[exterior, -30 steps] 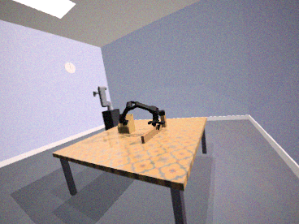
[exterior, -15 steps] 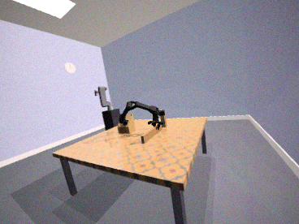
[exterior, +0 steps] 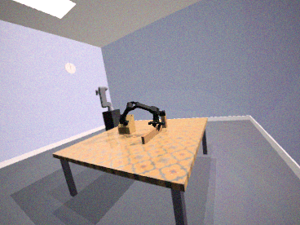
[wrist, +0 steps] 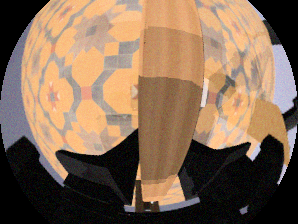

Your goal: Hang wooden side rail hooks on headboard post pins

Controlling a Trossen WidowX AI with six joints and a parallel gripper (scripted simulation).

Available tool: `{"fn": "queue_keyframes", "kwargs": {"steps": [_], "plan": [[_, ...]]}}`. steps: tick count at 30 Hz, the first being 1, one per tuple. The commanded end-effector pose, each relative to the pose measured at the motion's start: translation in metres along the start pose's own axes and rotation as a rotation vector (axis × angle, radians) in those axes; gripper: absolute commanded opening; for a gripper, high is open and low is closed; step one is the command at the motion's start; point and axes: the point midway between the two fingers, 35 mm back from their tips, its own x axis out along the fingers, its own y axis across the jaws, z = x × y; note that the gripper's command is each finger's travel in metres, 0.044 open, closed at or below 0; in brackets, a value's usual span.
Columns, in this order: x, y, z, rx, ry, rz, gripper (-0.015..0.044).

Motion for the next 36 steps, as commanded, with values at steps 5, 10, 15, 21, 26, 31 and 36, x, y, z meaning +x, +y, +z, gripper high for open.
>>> {"fn": "queue_keyframes", "kwargs": {"steps": [5, 10, 15, 21, 26, 31, 36], "plan": [[-0.0108, 0.0041, -0.0017, 0.003, 0.000, 0.024, 0.0000], [-0.0116, 0.0040, -0.0017, 0.003, 0.000, 0.024, 0.0000], [-0.0124, 0.0040, -0.0017, 0.003, 0.000, 0.024, 0.0000], [-0.0133, 0.0040, -0.0017, 0.003, 0.000, 0.024, 0.0000], [-0.0140, 0.0040, -0.0018, 0.003, 0.000, 0.024, 0.0000], [-0.0147, 0.0040, -0.0018, 0.003, 0.000, 0.024, 0.0000], [-0.0154, 0.0039, -0.0018, 0.003, 0.000, 0.024, 0.0000]]}}
